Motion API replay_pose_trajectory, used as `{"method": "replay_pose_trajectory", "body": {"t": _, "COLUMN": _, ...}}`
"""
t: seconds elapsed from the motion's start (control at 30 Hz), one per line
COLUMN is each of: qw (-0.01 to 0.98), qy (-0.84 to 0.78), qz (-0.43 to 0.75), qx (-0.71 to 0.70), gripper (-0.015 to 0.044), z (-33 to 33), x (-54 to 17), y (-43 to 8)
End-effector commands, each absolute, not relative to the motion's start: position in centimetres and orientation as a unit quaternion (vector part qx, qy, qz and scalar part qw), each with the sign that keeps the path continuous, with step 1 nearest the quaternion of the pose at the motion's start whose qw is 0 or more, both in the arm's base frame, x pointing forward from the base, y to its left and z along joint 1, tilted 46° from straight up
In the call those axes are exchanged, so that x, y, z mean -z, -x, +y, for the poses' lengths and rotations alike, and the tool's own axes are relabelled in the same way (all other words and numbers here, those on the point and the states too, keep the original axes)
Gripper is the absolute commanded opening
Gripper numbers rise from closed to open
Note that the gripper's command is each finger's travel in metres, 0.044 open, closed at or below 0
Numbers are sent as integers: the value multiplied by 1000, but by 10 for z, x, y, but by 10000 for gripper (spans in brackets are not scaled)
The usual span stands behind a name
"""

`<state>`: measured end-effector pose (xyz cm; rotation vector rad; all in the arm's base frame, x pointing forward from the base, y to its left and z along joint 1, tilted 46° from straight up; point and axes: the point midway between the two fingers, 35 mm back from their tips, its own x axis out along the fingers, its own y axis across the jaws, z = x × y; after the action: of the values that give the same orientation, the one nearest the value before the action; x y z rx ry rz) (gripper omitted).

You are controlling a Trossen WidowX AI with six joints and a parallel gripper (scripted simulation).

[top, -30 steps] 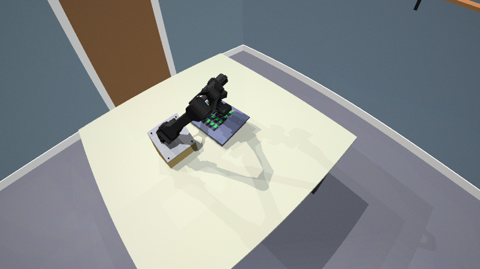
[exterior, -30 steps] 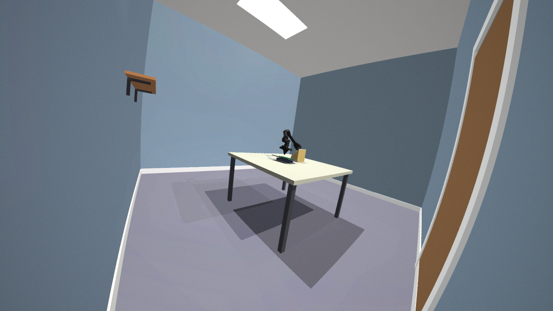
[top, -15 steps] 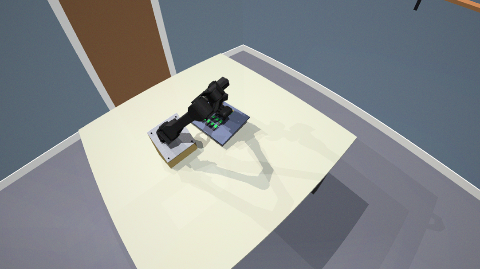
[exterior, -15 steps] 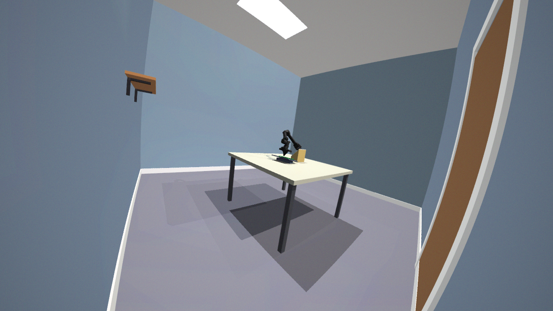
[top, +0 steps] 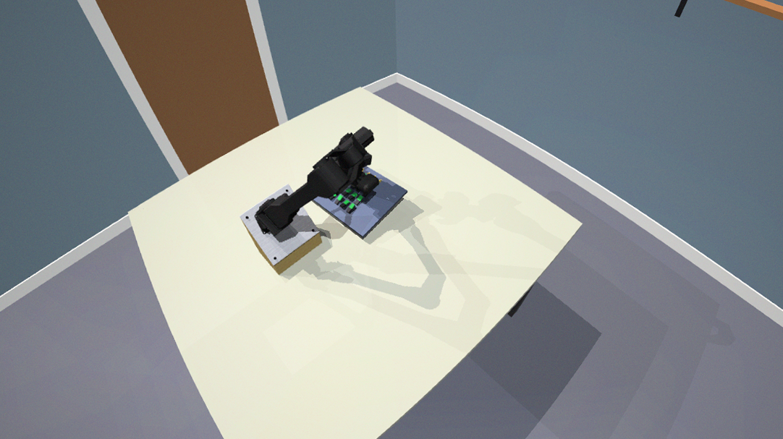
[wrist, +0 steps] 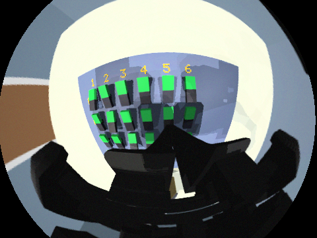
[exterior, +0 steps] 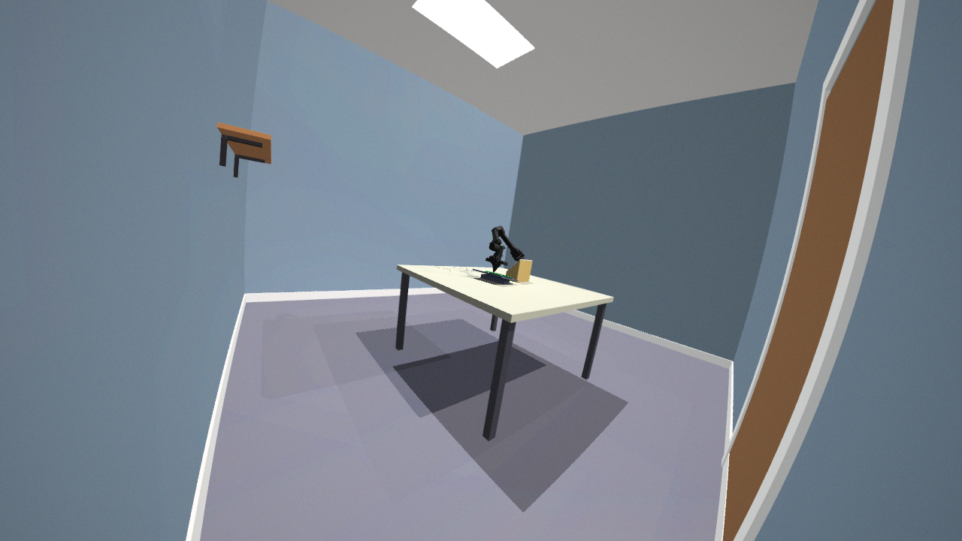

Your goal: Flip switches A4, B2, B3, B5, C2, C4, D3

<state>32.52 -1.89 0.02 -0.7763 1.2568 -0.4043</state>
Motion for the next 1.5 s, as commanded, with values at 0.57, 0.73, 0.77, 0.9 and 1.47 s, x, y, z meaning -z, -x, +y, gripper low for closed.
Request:
{"method": "replay_pose_trajectory", "body": {"t": 0.57, "qw": 720, "qy": 352, "qz": 570, "qx": 181, "gripper": 0, "z": -20, "x": 2, "y": -325}}
{"method": "replay_pose_trajectory", "body": {"t": 0.73, "qw": 720, "qy": 352, "qz": 570, "qx": 181, "gripper": 0, "z": -21, "x": 2, "y": -326}}
{"method": "replay_pose_trajectory", "body": {"t": 0.77, "qw": 720, "qy": 352, "qz": 570, "qx": 181, "gripper": 0, "z": -21, "x": 2, "y": -326}}
{"method": "replay_pose_trajectory", "body": {"t": 0.9, "qw": 720, "qy": 352, "qz": 570, "qx": 181, "gripper": 0, "z": -21, "x": 3, "y": -326}}
{"method": "replay_pose_trajectory", "body": {"t": 1.47, "qw": 720, "qy": 352, "qz": 570, "qx": 181, "gripper": 0, "z": -23, "x": 4, "y": -326}}
